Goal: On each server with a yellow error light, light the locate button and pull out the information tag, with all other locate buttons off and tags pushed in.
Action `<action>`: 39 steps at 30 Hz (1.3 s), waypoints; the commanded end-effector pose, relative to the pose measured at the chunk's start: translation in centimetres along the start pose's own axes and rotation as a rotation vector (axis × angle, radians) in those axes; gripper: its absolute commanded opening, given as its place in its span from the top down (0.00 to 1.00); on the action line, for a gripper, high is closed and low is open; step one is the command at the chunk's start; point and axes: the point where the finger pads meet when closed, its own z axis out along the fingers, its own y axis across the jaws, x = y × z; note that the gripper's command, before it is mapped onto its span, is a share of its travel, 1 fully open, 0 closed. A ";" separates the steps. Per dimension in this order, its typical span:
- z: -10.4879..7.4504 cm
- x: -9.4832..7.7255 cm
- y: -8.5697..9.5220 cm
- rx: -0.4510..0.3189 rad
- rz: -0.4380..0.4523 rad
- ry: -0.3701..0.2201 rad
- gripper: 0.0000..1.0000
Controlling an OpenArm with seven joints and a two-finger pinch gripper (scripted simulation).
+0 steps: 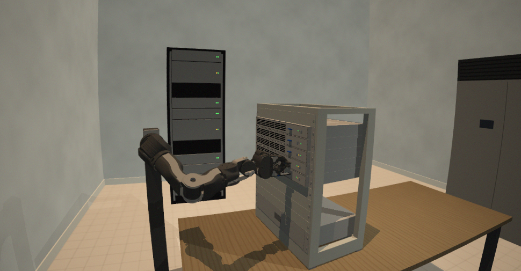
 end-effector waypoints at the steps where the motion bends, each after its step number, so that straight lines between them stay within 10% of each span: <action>1: -0.1 0.3 0.1 -0.003 0.003 0.011 1.00; 39: -2.5 0.3 0.1 -0.004 0.003 0.011 1.00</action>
